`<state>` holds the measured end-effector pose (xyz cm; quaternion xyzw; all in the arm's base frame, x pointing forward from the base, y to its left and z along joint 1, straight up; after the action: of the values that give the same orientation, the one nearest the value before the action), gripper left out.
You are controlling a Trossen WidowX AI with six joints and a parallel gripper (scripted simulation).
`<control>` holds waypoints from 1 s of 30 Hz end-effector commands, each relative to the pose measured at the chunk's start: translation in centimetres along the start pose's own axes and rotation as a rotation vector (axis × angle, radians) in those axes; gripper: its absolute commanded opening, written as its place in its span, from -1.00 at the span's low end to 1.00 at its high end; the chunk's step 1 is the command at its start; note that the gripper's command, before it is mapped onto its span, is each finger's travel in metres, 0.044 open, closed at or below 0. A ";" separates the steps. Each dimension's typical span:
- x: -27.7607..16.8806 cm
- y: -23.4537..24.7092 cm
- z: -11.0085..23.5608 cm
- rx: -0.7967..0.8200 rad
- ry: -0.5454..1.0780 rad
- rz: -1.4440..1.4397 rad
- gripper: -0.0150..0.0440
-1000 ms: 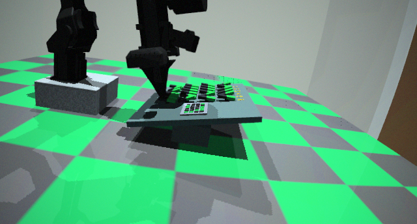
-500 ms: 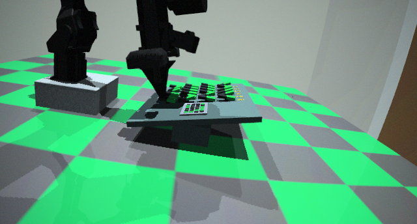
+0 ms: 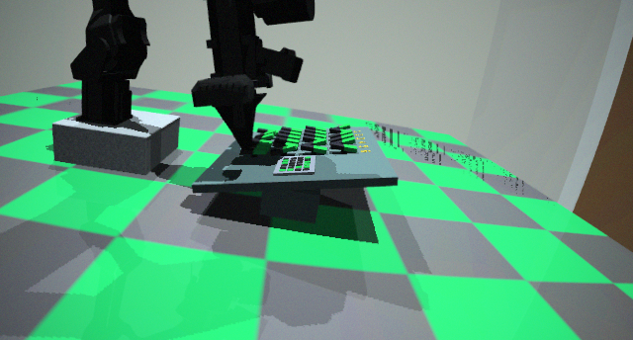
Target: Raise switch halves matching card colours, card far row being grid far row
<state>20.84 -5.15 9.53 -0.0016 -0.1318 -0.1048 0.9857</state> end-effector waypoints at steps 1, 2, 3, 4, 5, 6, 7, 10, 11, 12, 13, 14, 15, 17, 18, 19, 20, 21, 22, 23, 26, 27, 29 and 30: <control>0.0 0.0 -0.1 0.002 0.001 -0.001 -0.49; 0.0 0.0 -0.1 0.002 0.001 -0.001 -0.49; 0.0 0.0 -0.2 0.002 0.001 -0.001 -0.49; 0.0 0.0 -0.2 0.002 0.001 -0.001 -0.49; 0.0 0.0 -0.2 0.002 0.001 -0.001 -0.49; 0.0 0.0 -0.2 0.002 0.001 -0.001 -0.49; 0.0 0.0 -0.2 0.003 0.001 -0.001 -0.49; 0.4 0.0 2.2 -0.003 0.006 0.001 -0.49; 0.5 0.0 3.9 -0.004 0.013 0.001 -0.49; 0.5 0.0 5.2 -0.002 0.021 0.000 -0.49; 0.5 0.1 6.1 -0.001 0.025 0.000 -0.49; 0.4 0.1 6.3 -0.001 0.027 0.000 -0.49; 0.4 0.1 6.3 -0.001 0.027 0.000 -0.49; 0.4 0.1 6.3 -0.001 0.027 0.000 -0.49; 0.4 0.1 6.3 -0.001 0.027 0.000 -0.49; 0.4 0.1 6.3 -0.001 0.027 0.000 -0.49; 0.5 0.1 6.3 -0.001 0.027 0.000 -0.49; 0.8 0.3 6.4 0.000 0.027 0.000 -0.49; 1.3 0.7 6.5 0.000 0.028 0.000 -0.49; 2.0 1.3 6.6 0.001 0.028 0.001 -0.49; 4.7 4.2 6.8 0.005 0.026 0.002 -0.49; 5.4 5.1 6.9 0.007 0.025 0.003 -0.49; 6.5 6.6 6.9 0.005 0.023 -0.001 -0.49; 6.6 6.8 6.9 0.005 0.023 -0.002 -0.49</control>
<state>24.73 -1.47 17.65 0.0039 -0.1240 -0.1019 0.9870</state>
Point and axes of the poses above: the point midway between the two fingers, 35 mm back from their tips, its own z axis back along the fingers, its own y axis across the jaws, x = y × z, the point moved 6 cm from there along z, back along the fingers, and after that the axes turned 7 degrees about -z, right-handed, at the moved point
